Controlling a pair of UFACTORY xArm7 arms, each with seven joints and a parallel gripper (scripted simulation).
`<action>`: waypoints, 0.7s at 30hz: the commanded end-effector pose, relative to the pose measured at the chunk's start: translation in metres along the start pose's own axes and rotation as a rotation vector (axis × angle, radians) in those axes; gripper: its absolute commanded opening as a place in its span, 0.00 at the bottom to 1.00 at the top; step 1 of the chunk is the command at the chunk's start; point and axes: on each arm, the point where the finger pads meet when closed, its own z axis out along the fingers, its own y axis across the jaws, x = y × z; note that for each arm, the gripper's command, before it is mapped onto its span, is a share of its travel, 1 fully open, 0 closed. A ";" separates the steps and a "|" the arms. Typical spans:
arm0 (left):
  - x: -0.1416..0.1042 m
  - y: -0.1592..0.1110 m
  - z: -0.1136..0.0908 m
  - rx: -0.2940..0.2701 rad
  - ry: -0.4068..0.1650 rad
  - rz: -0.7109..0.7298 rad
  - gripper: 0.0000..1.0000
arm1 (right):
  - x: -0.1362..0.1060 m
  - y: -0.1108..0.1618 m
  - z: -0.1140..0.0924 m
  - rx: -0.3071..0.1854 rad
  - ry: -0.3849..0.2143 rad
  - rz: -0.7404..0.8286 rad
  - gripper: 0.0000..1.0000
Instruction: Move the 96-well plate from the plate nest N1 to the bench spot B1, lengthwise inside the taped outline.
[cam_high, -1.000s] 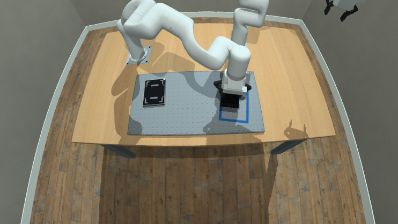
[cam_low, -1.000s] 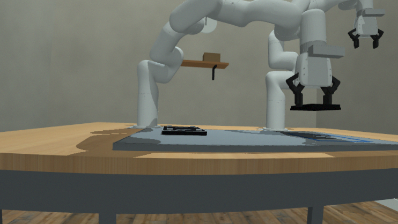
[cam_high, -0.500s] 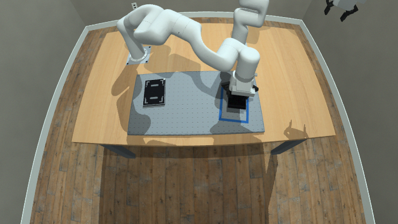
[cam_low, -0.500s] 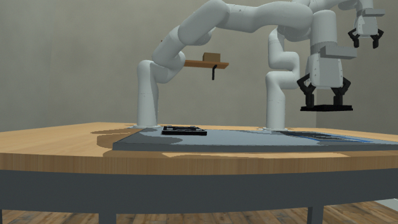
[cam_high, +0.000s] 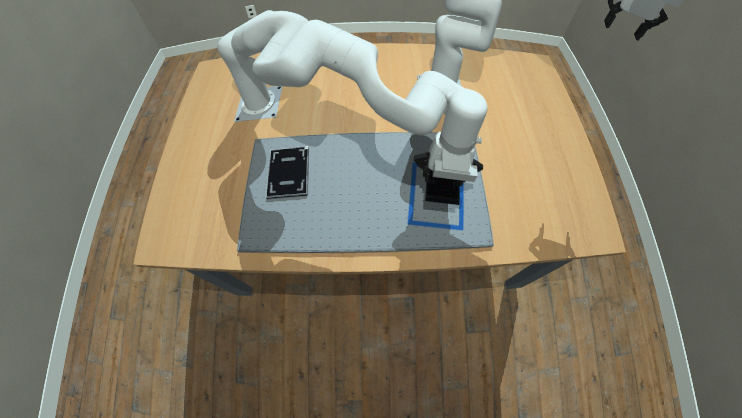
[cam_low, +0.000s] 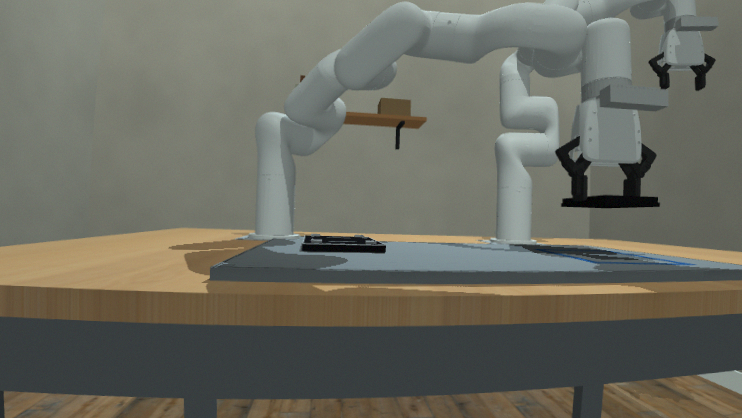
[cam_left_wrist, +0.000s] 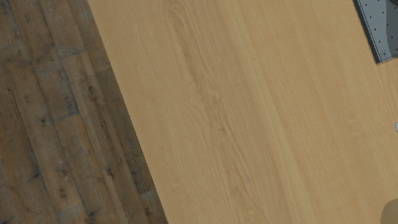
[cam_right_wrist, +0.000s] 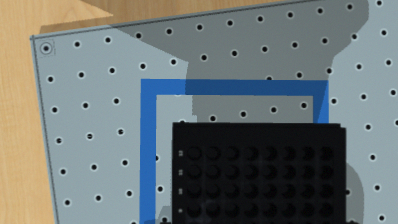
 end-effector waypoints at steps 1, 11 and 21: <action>0.000 0.000 -0.001 0.003 0.000 0.000 1.00 | 0.001 -0.001 -0.003 0.004 0.002 0.000 0.00; 0.000 0.000 -0.001 0.003 0.000 0.000 1.00 | 0.000 0.000 -0.003 0.004 0.002 0.000 0.00; 0.000 0.000 -0.001 0.003 0.000 0.000 1.00 | 0.000 0.000 0.002 0.004 0.002 0.000 0.00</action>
